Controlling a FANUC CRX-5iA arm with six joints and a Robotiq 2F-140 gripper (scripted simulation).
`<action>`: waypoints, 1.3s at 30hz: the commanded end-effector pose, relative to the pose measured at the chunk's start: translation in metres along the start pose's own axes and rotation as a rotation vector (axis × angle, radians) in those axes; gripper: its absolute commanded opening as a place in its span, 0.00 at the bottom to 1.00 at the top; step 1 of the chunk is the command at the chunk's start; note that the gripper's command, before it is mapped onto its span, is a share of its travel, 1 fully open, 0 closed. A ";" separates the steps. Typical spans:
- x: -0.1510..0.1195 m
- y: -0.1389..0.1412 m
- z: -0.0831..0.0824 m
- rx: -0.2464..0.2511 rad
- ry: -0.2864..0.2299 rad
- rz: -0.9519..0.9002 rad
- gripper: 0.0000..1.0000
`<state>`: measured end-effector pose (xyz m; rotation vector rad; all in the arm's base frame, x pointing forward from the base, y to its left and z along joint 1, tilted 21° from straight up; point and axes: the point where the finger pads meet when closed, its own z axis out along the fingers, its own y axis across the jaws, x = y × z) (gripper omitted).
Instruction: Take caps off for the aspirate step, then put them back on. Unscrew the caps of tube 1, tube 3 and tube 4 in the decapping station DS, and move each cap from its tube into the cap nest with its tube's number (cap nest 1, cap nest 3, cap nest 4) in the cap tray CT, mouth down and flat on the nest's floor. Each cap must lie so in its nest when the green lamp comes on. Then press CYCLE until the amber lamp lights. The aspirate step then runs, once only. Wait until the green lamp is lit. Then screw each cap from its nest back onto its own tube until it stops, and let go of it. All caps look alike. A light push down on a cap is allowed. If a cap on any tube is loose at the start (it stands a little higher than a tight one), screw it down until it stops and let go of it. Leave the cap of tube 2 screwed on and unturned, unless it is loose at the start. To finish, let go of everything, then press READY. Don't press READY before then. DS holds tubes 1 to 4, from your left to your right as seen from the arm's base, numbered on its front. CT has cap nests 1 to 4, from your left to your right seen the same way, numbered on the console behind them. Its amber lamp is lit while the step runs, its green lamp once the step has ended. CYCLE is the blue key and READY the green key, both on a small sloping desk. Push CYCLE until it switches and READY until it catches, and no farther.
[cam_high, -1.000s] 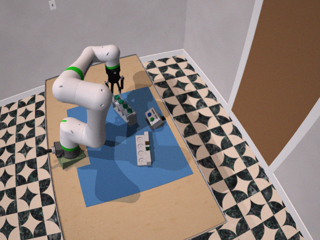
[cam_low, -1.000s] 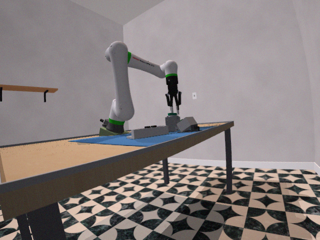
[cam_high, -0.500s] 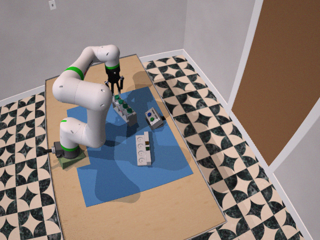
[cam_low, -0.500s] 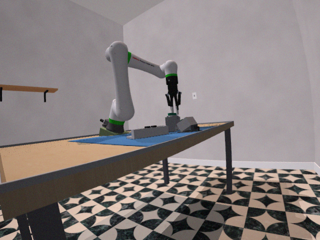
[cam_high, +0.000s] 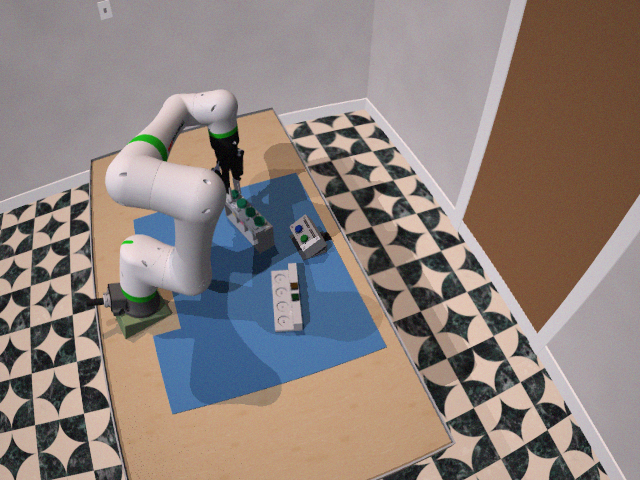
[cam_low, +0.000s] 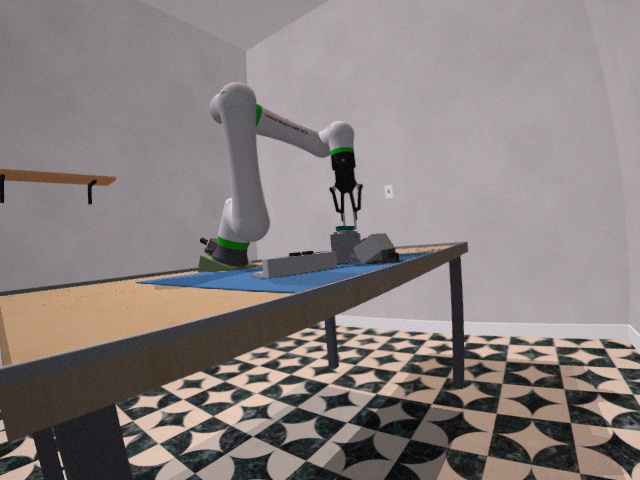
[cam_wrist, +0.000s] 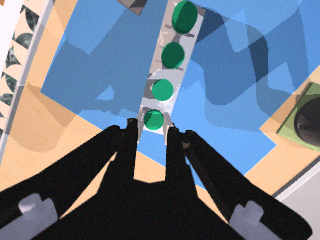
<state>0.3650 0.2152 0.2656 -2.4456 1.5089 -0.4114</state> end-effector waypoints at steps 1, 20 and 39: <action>0.000 0.000 0.000 -0.009 -0.014 -0.053 0.00; 0.000 -0.001 -0.002 -0.010 -0.012 0.208 0.35; 0.001 -0.001 -0.007 -0.010 -0.012 0.208 0.00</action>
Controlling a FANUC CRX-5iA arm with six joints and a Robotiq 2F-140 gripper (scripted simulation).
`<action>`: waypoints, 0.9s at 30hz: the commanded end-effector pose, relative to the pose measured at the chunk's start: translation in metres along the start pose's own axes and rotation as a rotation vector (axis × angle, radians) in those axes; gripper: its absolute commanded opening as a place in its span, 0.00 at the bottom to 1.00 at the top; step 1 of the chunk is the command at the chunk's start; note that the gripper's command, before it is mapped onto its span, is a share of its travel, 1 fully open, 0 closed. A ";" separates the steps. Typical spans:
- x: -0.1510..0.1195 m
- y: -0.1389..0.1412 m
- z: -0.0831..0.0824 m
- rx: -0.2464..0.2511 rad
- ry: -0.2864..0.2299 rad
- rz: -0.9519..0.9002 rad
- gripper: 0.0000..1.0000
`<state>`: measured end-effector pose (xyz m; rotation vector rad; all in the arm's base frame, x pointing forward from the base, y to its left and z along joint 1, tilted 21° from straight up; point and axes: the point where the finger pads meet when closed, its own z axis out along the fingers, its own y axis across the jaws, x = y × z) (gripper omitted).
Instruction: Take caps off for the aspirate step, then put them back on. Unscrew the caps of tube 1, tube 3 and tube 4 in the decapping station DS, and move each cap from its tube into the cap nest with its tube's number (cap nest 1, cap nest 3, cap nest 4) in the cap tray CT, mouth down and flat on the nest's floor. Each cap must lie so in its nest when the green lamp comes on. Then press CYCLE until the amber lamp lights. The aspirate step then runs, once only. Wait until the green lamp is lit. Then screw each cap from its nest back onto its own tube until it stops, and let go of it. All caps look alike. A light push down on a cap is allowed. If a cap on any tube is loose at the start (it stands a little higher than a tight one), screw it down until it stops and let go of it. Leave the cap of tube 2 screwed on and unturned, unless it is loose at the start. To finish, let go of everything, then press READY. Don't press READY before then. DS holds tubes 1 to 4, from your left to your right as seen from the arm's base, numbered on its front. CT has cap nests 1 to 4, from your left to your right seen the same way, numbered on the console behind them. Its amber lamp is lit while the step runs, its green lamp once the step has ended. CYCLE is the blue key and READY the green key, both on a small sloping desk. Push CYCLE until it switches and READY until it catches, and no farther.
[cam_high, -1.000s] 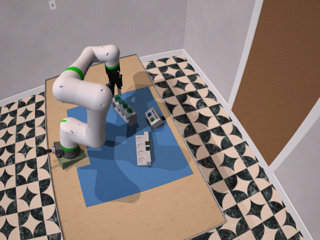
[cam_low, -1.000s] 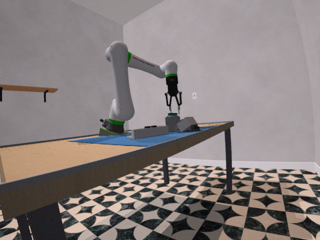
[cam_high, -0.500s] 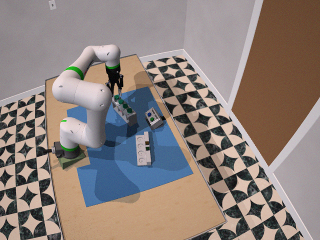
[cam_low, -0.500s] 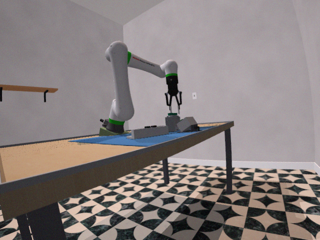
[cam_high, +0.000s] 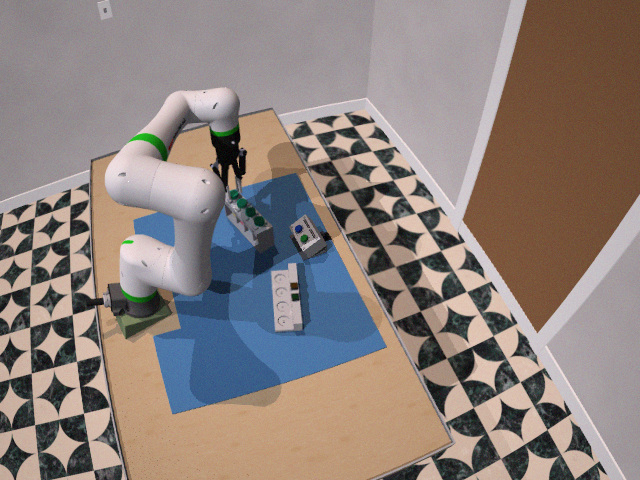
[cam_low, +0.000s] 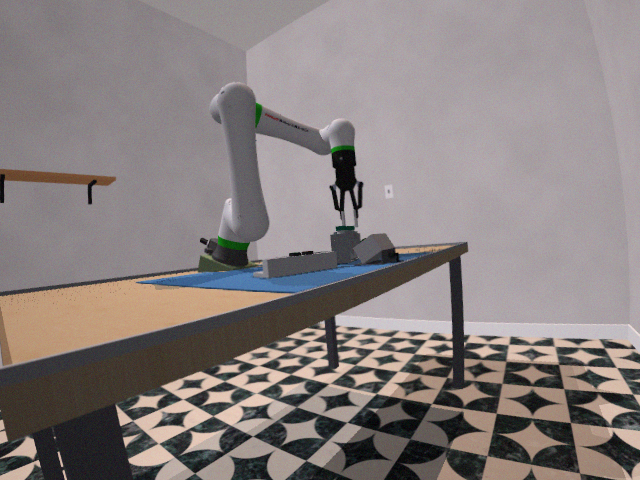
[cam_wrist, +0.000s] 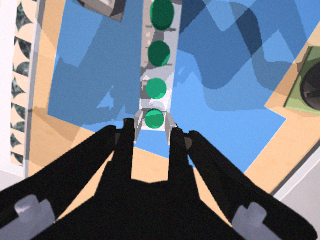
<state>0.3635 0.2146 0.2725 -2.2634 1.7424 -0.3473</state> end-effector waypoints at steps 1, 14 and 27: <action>0.000 0.000 0.000 0.000 0.000 0.000 0.00; 0.000 0.000 -0.003 0.000 0.000 0.000 0.00; 0.000 0.000 -0.036 0.000 0.000 0.000 0.00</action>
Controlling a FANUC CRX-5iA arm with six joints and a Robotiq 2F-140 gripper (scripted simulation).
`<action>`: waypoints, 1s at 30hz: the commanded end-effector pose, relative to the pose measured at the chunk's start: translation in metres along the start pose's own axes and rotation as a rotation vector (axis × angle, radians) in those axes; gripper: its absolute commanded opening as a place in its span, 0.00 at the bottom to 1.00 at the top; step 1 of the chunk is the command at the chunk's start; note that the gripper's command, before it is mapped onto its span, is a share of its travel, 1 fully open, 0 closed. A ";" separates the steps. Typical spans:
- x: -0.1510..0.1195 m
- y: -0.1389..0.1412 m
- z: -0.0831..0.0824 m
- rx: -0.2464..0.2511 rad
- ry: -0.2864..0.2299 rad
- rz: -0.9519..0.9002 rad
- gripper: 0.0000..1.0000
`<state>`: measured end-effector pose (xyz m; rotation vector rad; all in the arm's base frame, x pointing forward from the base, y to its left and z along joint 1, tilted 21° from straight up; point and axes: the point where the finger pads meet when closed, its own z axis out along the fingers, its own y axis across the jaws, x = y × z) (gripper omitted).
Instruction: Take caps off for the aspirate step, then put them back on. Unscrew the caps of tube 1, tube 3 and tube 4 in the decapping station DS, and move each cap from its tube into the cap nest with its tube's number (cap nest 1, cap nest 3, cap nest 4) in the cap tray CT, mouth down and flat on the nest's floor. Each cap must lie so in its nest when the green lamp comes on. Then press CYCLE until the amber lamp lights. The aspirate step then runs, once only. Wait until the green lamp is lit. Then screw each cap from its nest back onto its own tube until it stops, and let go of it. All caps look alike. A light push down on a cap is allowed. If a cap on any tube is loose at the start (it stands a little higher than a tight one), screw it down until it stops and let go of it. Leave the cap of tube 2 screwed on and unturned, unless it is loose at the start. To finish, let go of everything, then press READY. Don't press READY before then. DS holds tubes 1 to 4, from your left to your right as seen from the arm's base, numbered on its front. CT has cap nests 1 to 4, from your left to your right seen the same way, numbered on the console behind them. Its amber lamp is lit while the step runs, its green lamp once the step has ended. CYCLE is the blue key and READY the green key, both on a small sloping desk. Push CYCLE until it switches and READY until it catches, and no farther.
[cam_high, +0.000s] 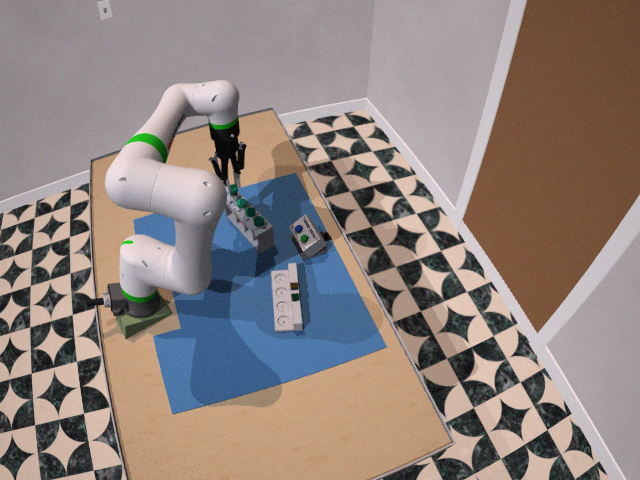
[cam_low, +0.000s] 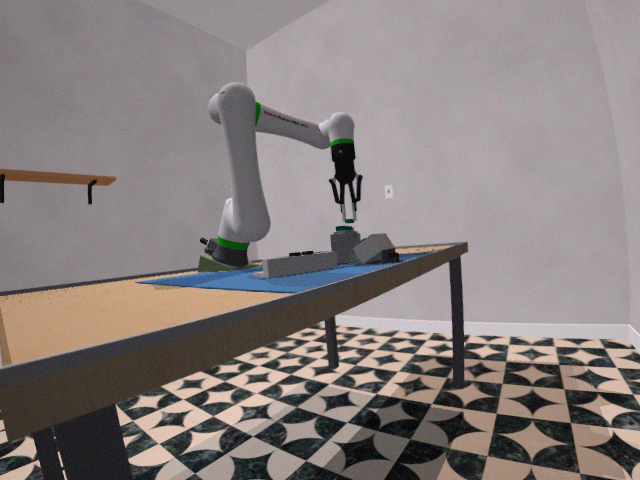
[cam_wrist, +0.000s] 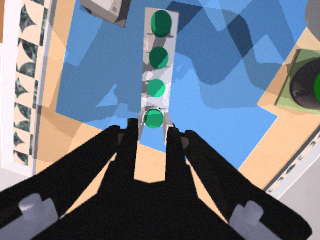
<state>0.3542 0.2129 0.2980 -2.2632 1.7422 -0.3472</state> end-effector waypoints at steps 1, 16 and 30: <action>0.000 0.000 -0.009 0.000 0.000 0.000 0.00; 0.058 0.008 -0.009 0.000 0.000 -0.583 0.00; 0.115 0.016 -0.009 0.000 0.000 -0.977 0.00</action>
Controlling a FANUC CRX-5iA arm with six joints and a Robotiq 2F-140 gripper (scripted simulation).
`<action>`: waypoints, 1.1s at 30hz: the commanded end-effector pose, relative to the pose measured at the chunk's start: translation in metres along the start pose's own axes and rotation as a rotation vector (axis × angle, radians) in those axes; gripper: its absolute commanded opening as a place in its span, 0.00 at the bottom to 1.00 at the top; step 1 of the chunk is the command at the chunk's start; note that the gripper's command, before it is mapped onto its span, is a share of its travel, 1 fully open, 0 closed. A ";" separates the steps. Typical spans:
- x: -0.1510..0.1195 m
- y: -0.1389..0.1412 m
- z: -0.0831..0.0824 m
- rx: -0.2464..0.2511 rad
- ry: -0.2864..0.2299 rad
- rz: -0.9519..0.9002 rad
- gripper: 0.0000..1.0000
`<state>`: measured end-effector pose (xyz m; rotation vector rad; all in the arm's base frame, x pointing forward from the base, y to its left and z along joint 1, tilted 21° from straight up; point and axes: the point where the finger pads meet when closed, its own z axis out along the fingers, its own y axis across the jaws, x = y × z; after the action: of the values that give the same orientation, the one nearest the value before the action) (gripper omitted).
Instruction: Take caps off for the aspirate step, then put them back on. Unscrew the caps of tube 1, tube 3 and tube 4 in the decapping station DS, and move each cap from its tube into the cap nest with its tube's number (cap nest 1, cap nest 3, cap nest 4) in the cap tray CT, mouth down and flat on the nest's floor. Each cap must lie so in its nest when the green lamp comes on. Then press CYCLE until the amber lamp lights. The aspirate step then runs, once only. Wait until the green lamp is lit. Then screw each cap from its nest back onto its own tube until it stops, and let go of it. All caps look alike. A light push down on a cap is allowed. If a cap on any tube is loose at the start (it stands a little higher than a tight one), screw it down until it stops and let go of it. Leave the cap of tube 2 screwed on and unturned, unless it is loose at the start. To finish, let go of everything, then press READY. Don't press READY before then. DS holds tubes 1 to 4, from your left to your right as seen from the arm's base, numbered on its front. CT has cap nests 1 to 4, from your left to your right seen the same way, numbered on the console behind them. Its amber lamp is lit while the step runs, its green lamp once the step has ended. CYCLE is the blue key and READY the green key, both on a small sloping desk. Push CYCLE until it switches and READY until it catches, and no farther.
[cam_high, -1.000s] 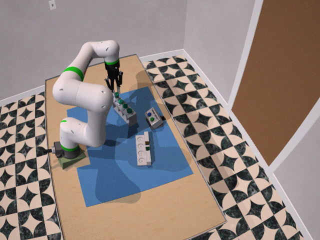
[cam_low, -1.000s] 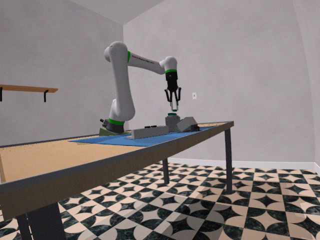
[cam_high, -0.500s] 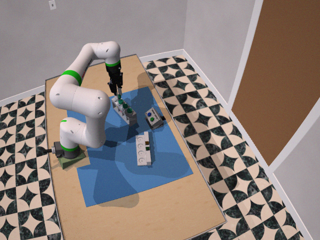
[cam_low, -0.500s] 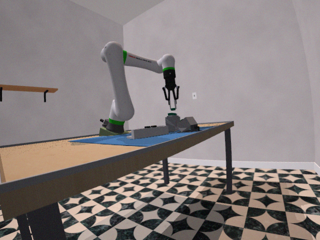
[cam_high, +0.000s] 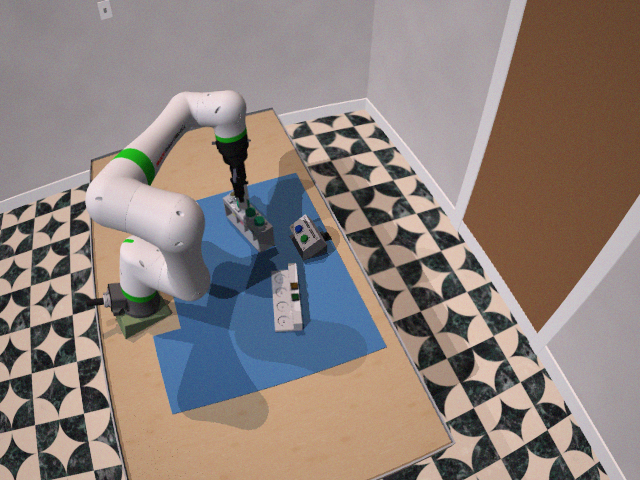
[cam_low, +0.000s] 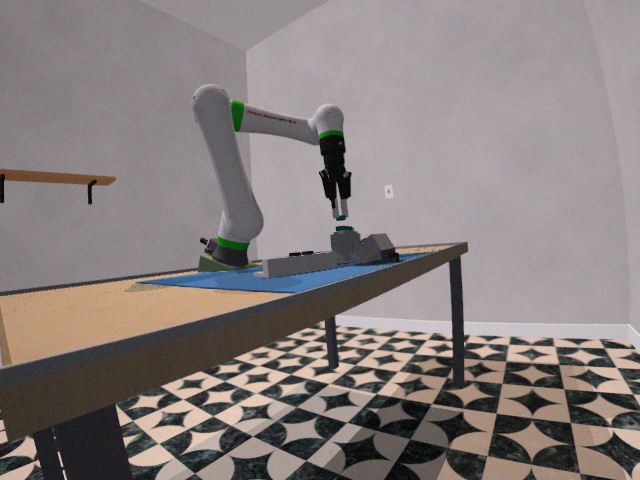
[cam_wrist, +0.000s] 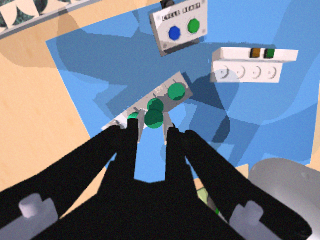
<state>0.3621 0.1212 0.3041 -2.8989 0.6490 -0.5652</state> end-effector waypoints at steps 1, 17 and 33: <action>0.018 0.028 0.001 0.012 -0.048 -0.099 0.00; 0.057 0.091 0.004 0.012 -0.048 -0.099 0.00; 0.101 0.162 0.006 0.012 -0.048 -0.099 0.00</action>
<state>0.3823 -0.0473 0.3011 -2.9438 0.5089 -0.5260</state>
